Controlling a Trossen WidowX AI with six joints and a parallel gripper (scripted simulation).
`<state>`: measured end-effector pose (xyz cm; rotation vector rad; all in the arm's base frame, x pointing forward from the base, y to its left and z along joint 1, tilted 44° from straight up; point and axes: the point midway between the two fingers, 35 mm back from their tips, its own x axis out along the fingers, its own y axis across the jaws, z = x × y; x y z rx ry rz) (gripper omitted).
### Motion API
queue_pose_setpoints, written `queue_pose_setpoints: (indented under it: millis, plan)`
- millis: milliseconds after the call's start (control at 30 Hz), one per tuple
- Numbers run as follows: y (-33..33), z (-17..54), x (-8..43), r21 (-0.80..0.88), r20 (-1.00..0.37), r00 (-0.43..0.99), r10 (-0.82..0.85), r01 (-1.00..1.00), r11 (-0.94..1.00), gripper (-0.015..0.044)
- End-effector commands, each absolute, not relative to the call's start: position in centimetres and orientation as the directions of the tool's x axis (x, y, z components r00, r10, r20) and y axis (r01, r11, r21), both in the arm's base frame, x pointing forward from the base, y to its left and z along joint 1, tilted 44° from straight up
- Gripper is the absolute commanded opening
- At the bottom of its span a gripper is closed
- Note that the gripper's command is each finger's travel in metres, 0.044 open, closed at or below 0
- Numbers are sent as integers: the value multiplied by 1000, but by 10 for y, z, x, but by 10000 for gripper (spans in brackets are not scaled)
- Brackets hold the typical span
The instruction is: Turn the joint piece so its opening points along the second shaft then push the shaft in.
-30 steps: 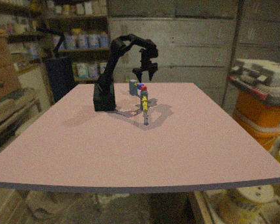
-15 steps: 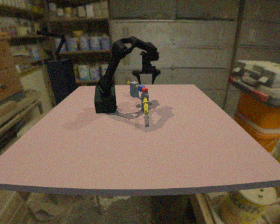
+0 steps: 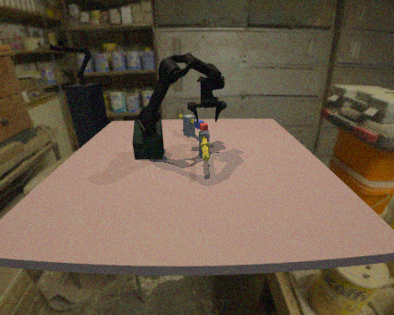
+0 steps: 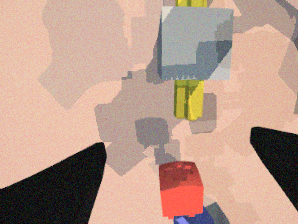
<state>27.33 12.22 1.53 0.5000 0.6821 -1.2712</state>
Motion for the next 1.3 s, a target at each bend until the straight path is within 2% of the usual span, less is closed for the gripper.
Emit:
queue_pose_setpoints:
  millis: [0, 367, 900, 1267]
  plan:
    - [105, -3, 276, -40, -699, 142, -701, 971, 235, 440]
    - [77, -31, 278, -39, -696, 142, -704, 971, 234, 440]
    - [124, -76, 265, -38, -699, 142, -701, 971, 235, 440]
    - [120, -85, 266, -38, -699, 142, -701, 971, 235, 440]
